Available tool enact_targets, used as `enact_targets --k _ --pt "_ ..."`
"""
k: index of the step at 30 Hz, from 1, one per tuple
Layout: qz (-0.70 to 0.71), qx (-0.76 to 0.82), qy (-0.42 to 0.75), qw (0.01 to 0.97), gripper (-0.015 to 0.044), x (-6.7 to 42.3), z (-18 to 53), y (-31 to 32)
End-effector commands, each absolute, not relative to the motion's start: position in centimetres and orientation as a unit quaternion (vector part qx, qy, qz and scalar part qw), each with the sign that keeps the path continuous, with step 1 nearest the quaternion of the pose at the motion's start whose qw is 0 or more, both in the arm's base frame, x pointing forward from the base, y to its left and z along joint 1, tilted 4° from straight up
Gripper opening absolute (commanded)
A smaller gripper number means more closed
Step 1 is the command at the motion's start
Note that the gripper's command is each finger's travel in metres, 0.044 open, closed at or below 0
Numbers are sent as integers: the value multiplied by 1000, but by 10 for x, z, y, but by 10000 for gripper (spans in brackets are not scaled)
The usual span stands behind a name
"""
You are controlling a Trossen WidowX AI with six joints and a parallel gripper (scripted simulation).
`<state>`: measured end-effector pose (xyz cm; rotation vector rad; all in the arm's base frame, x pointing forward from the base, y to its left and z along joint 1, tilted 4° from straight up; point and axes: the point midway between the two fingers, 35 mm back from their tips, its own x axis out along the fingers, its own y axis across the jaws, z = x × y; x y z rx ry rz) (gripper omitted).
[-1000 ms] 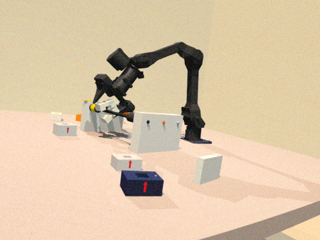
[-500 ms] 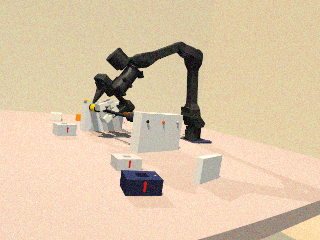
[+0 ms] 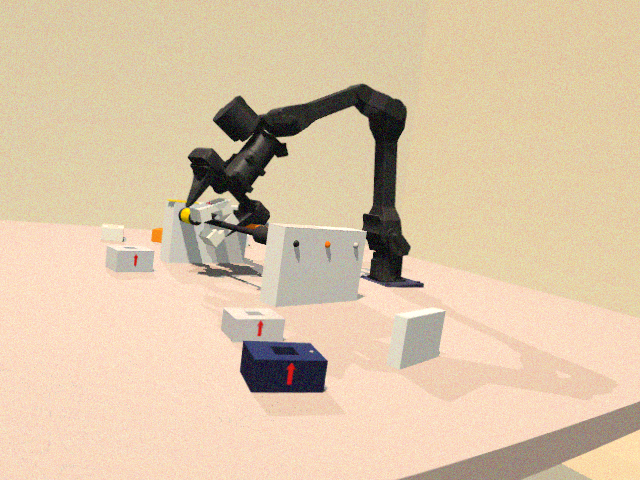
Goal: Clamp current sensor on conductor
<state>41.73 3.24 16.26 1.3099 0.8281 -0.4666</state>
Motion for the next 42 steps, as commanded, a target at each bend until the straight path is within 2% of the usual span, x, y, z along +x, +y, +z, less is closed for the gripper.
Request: enact_targets --k 1,40,42 --pt "-198 590 363 694 440 423 168 35" --pt "-198 590 363 694 440 423 168 35" --pt "-209 586 370 690 427 417 163 32"
